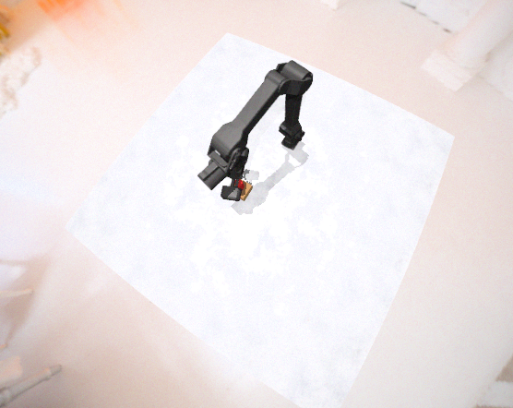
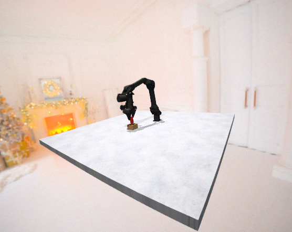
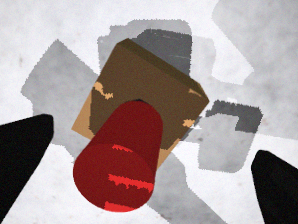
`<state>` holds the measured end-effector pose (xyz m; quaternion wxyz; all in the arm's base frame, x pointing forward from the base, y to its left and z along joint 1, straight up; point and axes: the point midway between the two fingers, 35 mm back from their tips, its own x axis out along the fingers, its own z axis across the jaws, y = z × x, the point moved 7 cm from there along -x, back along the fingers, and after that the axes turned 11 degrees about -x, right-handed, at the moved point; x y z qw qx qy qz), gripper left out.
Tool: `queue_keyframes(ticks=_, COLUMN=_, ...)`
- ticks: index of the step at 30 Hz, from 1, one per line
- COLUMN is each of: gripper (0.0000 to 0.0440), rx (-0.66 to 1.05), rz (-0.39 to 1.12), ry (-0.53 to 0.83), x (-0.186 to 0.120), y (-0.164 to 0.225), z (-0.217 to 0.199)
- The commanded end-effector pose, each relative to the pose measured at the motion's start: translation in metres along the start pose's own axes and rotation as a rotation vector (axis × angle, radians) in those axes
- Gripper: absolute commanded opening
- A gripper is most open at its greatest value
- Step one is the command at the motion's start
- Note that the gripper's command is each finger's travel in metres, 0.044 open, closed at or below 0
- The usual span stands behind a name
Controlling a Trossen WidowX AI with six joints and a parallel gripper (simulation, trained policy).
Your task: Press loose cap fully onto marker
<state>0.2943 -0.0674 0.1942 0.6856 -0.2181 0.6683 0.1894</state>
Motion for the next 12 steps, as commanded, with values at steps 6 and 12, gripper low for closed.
queue_keyframes(ticks=6, gripper=0.0440, rx=0.003, rz=-0.035, ry=-0.031, x=-0.024, y=0.002, z=-0.004)
queue_keyframes(ticks=12, gripper=0.0437, rx=-0.003, rz=-0.049, ry=-0.045, x=-0.037, y=0.004, z=-0.008)
